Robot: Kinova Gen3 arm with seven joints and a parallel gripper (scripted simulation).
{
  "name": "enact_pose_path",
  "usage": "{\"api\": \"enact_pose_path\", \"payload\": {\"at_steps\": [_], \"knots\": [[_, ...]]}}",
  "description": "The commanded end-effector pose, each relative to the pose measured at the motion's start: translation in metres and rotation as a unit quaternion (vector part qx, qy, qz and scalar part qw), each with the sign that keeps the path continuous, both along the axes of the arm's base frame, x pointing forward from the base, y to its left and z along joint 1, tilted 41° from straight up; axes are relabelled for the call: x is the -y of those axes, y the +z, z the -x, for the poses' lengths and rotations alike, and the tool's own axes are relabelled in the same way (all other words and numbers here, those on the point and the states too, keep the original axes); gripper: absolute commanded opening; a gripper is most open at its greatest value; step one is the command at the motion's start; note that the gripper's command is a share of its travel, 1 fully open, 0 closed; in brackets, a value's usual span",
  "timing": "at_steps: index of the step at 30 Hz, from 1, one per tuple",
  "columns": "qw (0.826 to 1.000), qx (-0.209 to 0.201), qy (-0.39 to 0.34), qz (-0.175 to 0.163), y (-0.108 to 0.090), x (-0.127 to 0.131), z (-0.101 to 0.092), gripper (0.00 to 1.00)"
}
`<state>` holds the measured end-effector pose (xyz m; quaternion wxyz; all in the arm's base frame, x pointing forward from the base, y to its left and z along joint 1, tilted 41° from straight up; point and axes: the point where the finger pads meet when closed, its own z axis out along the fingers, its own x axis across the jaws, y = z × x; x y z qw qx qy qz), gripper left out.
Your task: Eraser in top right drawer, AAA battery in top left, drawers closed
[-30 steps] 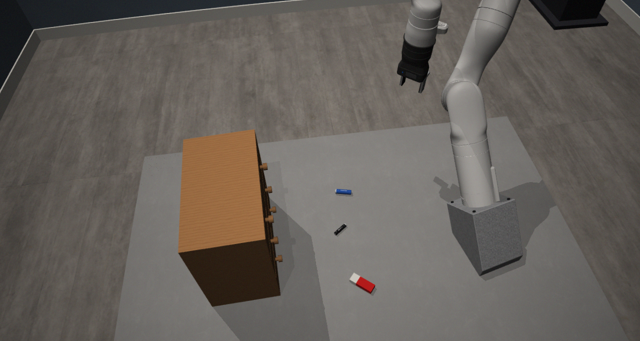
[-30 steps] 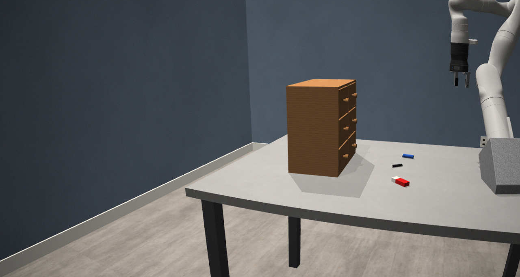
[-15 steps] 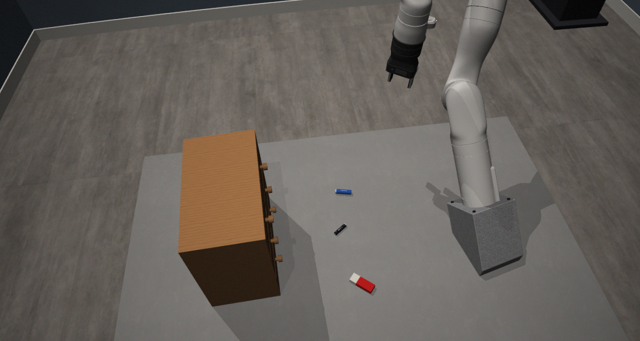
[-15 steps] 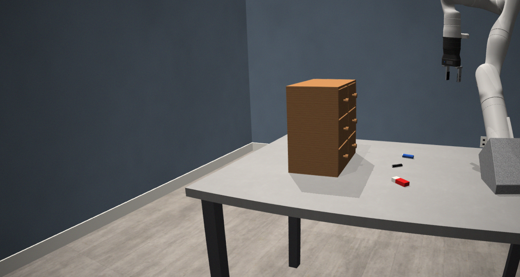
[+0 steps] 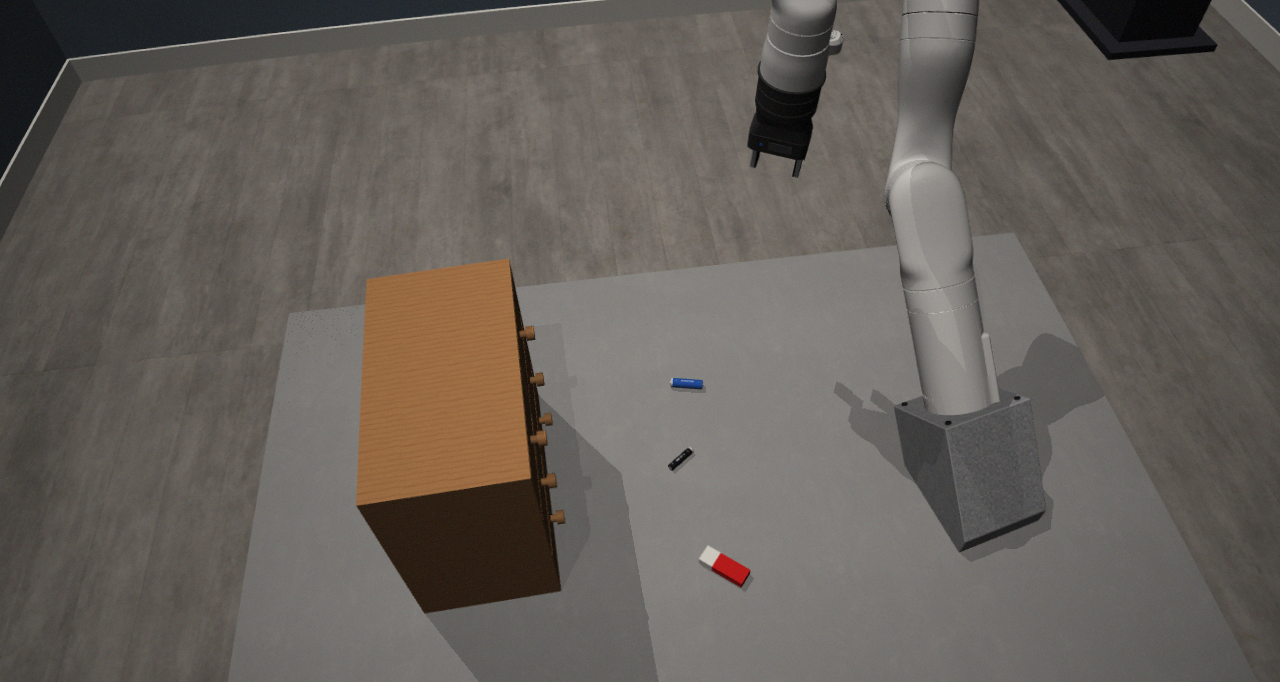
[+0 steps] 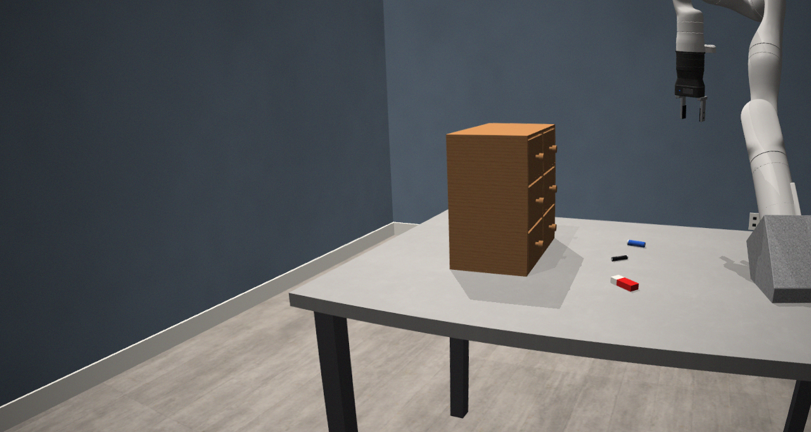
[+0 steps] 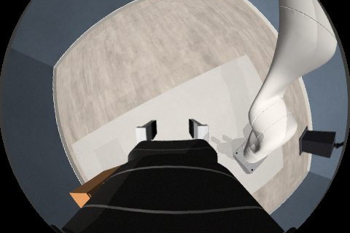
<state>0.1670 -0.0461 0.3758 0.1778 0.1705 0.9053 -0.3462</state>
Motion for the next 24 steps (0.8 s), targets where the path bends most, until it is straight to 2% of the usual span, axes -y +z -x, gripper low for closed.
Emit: {"api": "enact_pose_path", "payload": {"at_steps": [1, 3, 13, 14, 24], "knots": [[1.000, -0.002, -0.001, 0.000, -0.001, 0.000, -0.001, 1.00], [1.000, -0.010, 0.009, 0.003, 0.000, -0.007, -0.008, 1.00], [1.000, -0.010, 0.009, 0.003, 0.000, -0.007, -0.008, 1.00], [1.000, -0.017, 0.018, 0.007, 0.001, -0.014, -0.015, 1.00], [1.000, -0.017, 0.018, 0.007, 0.001, -0.014, -0.015, 1.00]]}}
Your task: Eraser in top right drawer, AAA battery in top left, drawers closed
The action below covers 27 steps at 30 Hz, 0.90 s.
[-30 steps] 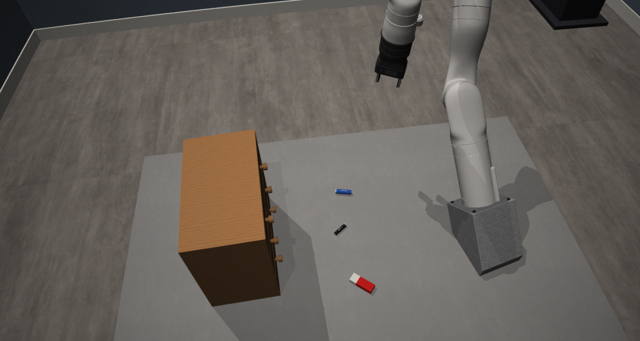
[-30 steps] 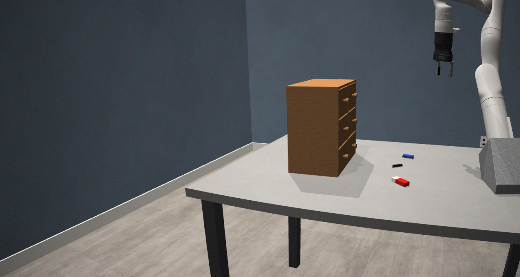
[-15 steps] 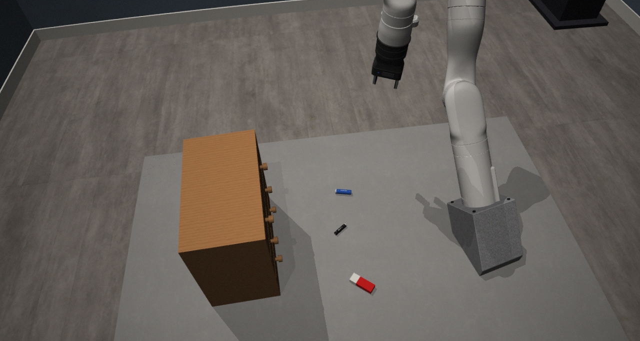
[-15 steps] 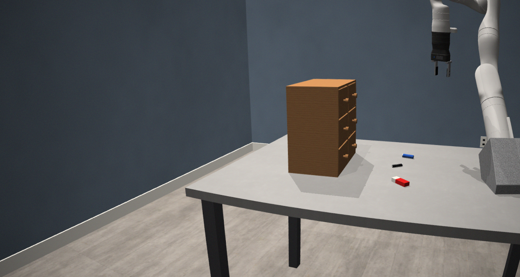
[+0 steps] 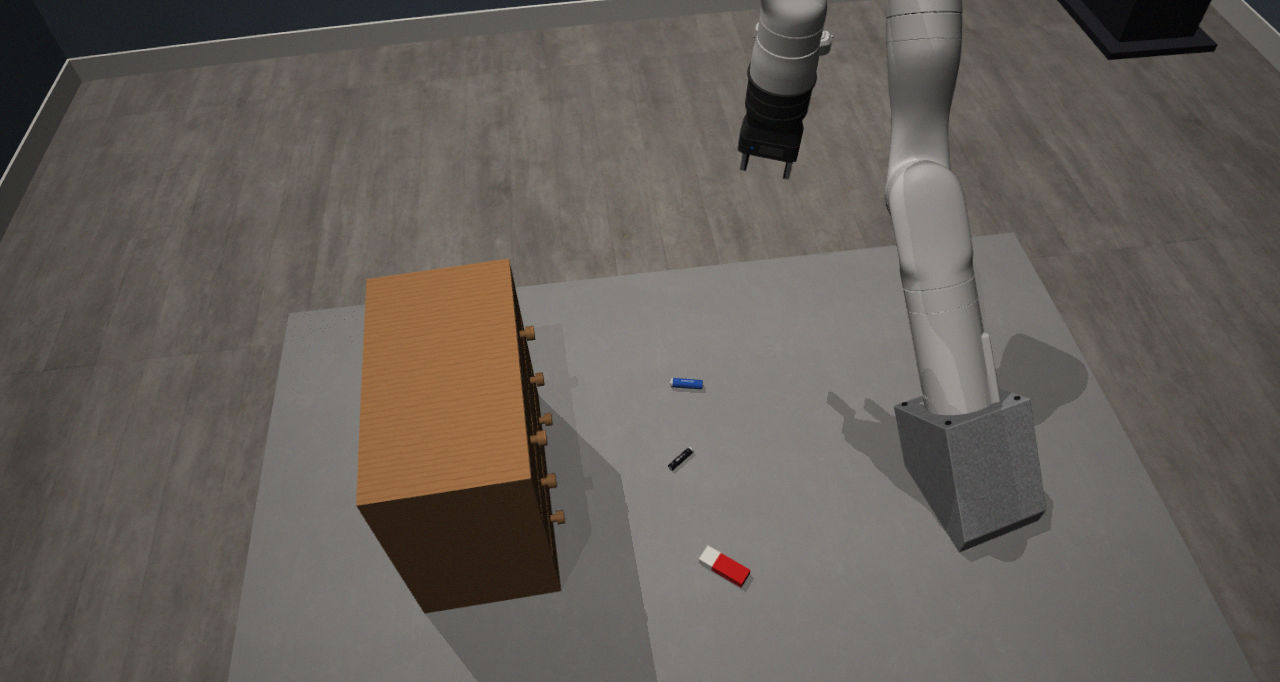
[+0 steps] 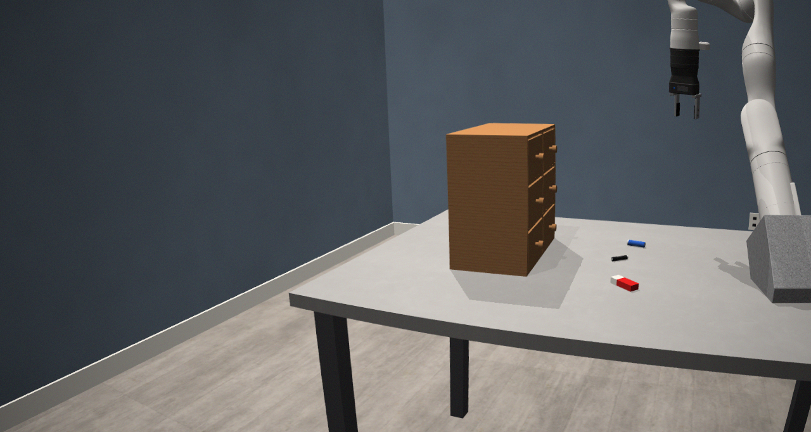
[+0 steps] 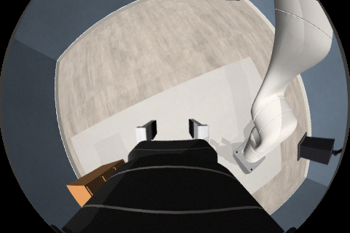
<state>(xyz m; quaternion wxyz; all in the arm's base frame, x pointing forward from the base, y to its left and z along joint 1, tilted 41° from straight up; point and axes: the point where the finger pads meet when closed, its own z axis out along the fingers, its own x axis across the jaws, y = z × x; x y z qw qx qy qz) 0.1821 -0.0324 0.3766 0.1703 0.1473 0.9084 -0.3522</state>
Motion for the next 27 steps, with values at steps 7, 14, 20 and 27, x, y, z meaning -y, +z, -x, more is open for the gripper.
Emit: {"api": "enact_pose_path", "payload": {"at_steps": [7, 14, 20, 27], "knots": [[1.000, -0.009, 0.010, 0.003, 0.000, -0.008, -0.008, 1.00], [1.000, -0.016, 0.019, 0.005, -0.001, -0.016, -0.015, 1.00], [1.000, -0.016, 0.019, 0.005, -0.001, -0.016, -0.015, 1.00], [0.999, -0.024, 0.029, 0.007, -0.002, -0.024, -0.023, 1.00]]}}
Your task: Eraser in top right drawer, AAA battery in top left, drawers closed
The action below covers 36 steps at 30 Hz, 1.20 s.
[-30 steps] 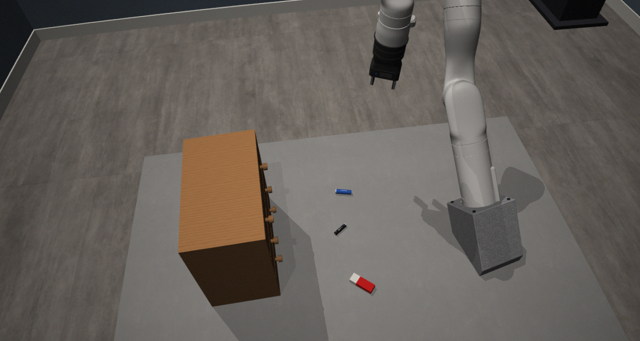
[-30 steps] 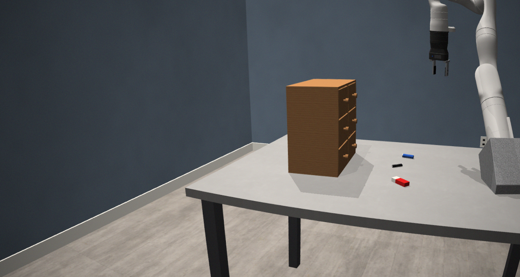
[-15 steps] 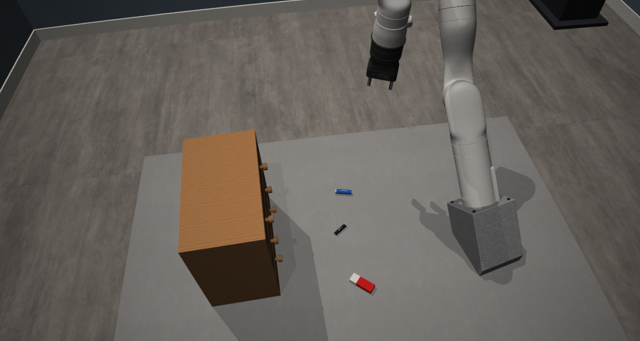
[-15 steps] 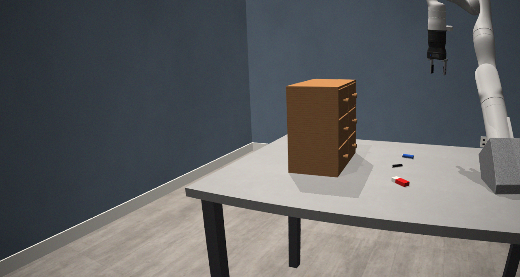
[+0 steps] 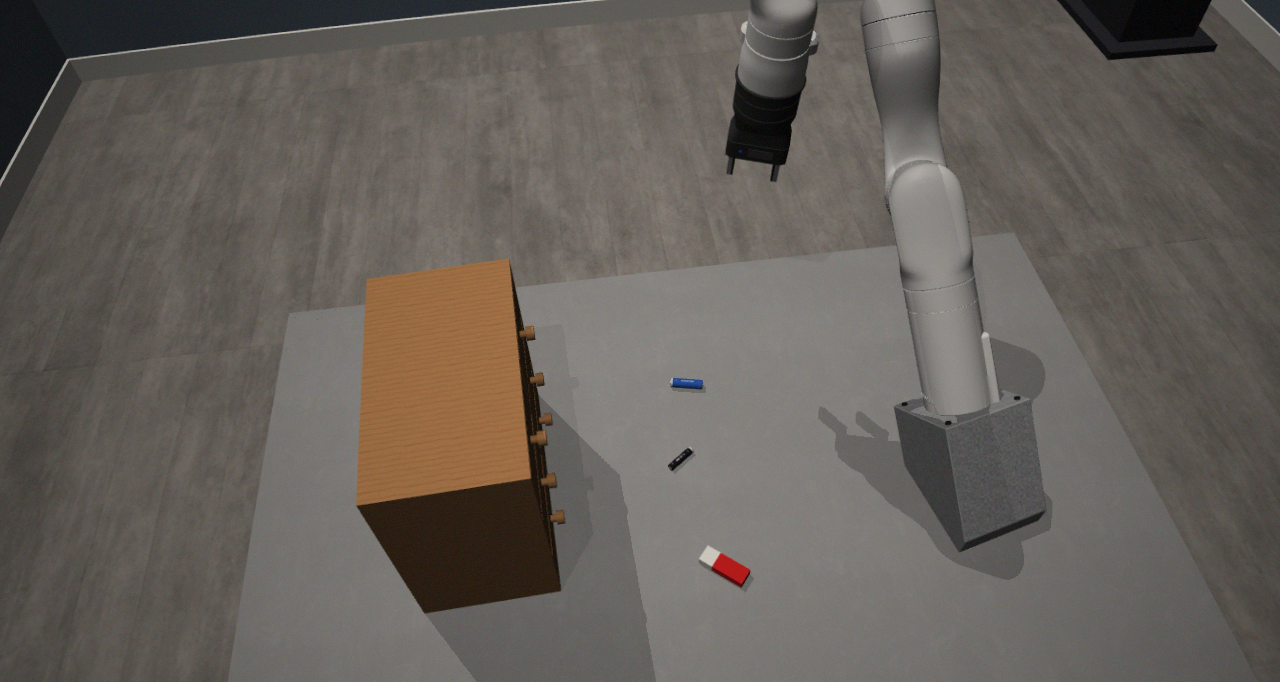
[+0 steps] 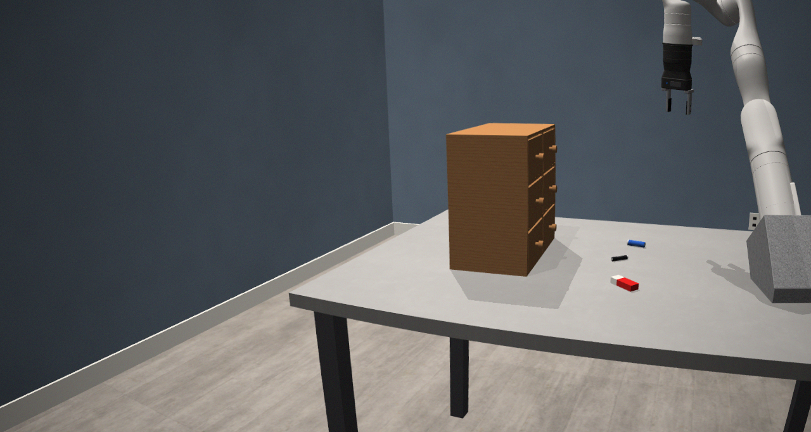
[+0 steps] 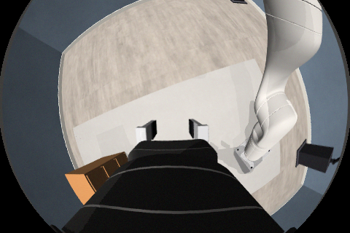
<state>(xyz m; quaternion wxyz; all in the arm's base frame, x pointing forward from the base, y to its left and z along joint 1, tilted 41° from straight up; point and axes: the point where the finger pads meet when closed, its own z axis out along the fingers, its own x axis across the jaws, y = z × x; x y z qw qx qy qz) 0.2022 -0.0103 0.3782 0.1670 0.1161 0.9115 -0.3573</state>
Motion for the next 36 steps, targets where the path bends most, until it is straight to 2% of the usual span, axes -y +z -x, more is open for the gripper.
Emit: {"api": "enact_pose_path", "payload": {"at_steps": [1, 9, 10, 22, 23, 35, 36], "knots": [[1.000, -0.009, 0.002, -0.001, -0.003, -0.002, -0.003, 1.00], [1.000, -0.009, 0.002, -0.001, -0.003, -0.002, -0.003, 1.00], [1.000, -0.017, 0.011, 0.001, -0.005, -0.010, -0.010, 1.00], [1.000, -0.017, 0.011, 0.001, -0.005, -0.010, -0.010, 1.00], [0.999, -0.024, 0.021, 0.002, -0.006, -0.019, -0.016, 1.00], [0.999, -0.024, 0.021, 0.002, -0.006, -0.019, -0.016, 1.00], [0.999, -0.032, 0.029, 0.003, -0.008, -0.028, -0.023, 1.00]]}}
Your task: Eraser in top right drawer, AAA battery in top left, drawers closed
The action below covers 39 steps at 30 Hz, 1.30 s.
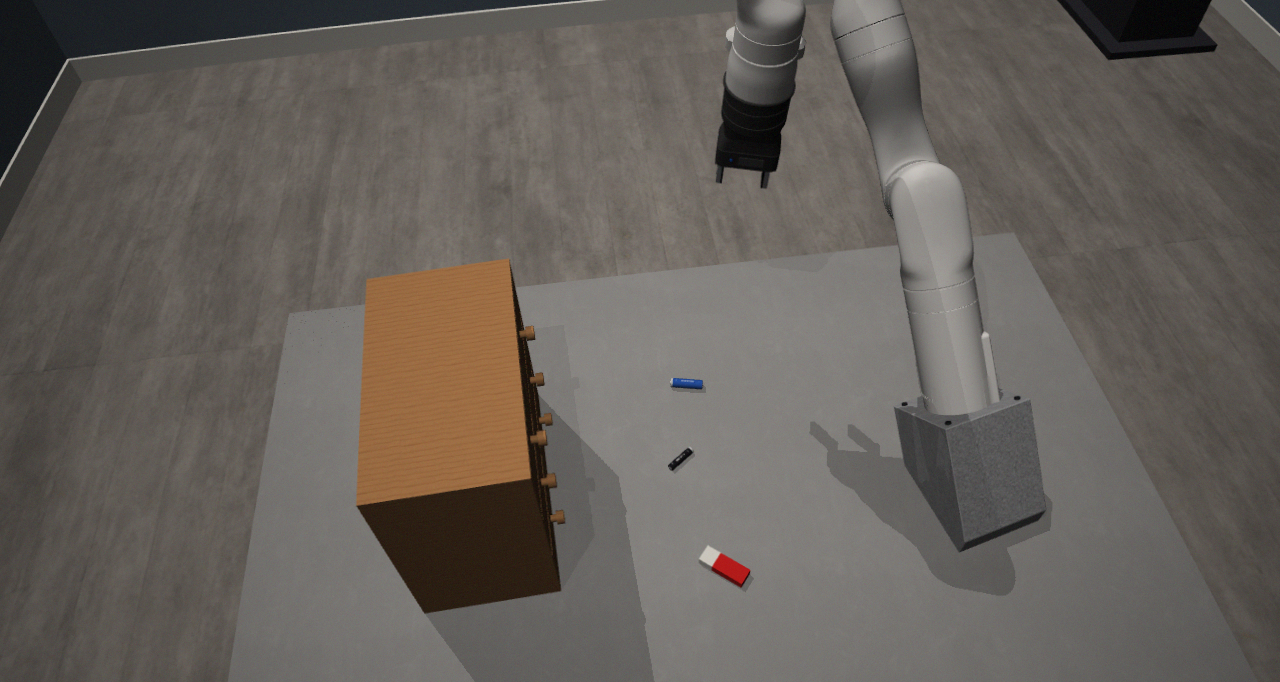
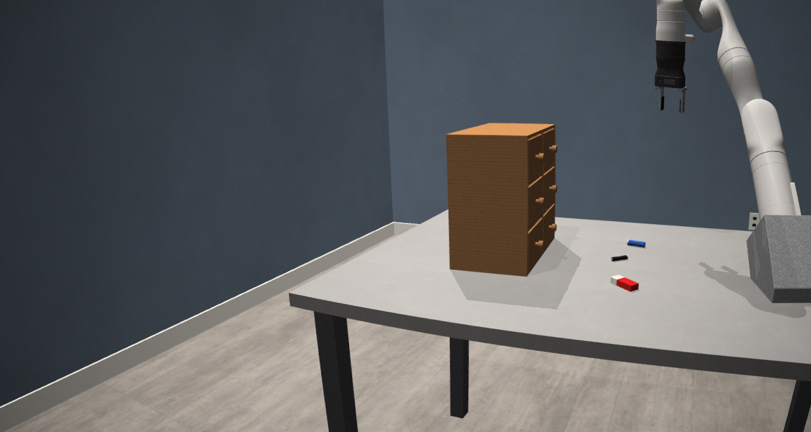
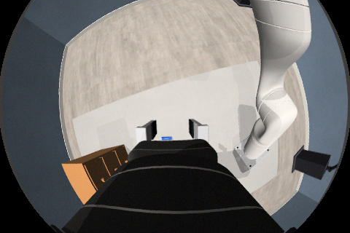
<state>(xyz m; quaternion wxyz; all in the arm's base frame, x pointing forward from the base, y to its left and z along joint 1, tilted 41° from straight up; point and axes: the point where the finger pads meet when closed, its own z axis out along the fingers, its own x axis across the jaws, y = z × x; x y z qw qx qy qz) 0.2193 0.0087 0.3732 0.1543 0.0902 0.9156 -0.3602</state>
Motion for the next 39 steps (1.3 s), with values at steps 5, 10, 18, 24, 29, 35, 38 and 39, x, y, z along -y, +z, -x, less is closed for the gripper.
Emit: {"api": "enact_pose_path", "payload": {"at_steps": [5, 10, 18, 24, 29, 35, 38, 39], "knots": [[1.000, -0.010, 0.010, -0.001, -0.003, -0.009, -0.006, 1.00], [1.000, -0.010, 0.010, -0.001, -0.003, -0.009, -0.006, 1.00], [1.000, -0.018, 0.019, -0.001, -0.006, -0.018, -0.012, 1.00], [0.999, -0.025, 0.027, -0.001, -0.009, -0.026, -0.018, 1.00], [0.999, -0.025, 0.027, -0.001, -0.009, -0.026, -0.018, 1.00], [0.999, -0.032, 0.034, -0.001, -0.012, -0.035, -0.023, 1.00], [0.999, -0.032, 0.034, -0.001, -0.012, -0.035, -0.023, 1.00], [0.999, -0.032, 0.034, -0.001, -0.012, -0.035, -0.023, 1.00]]}}
